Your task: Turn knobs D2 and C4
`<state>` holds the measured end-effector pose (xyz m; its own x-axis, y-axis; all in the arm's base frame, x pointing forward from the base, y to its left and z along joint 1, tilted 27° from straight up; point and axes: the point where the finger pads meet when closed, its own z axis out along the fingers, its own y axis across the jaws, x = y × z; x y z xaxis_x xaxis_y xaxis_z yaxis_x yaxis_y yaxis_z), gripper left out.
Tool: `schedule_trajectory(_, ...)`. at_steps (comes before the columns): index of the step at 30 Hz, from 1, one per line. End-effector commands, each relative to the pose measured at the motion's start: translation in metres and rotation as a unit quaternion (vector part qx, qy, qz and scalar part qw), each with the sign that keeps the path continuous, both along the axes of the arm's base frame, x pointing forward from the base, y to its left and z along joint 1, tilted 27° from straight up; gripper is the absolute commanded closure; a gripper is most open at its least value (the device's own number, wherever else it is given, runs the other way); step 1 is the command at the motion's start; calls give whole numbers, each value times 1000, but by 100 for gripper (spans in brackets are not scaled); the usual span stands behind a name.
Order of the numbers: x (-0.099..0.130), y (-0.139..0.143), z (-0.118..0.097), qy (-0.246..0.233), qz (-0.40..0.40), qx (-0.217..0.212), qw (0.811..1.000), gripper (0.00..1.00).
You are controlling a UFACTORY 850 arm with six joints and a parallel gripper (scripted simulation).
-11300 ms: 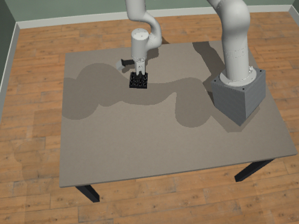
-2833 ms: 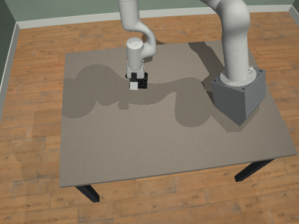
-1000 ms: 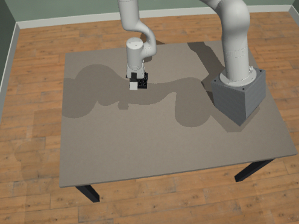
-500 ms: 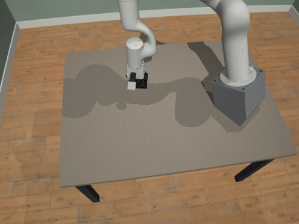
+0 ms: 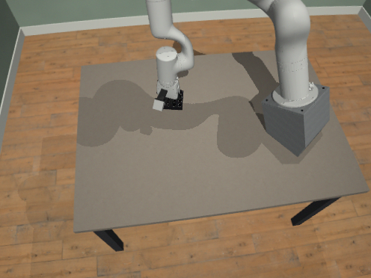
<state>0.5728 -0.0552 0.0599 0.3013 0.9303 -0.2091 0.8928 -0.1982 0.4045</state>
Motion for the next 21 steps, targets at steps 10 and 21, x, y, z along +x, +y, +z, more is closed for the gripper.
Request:
schedule_trajectory(10, 0, 0, 1, -44, -115, 45, 991, 92)
schedule_trajectory(21, 0, 0, 1, -80, -219, 84, 969, 92)
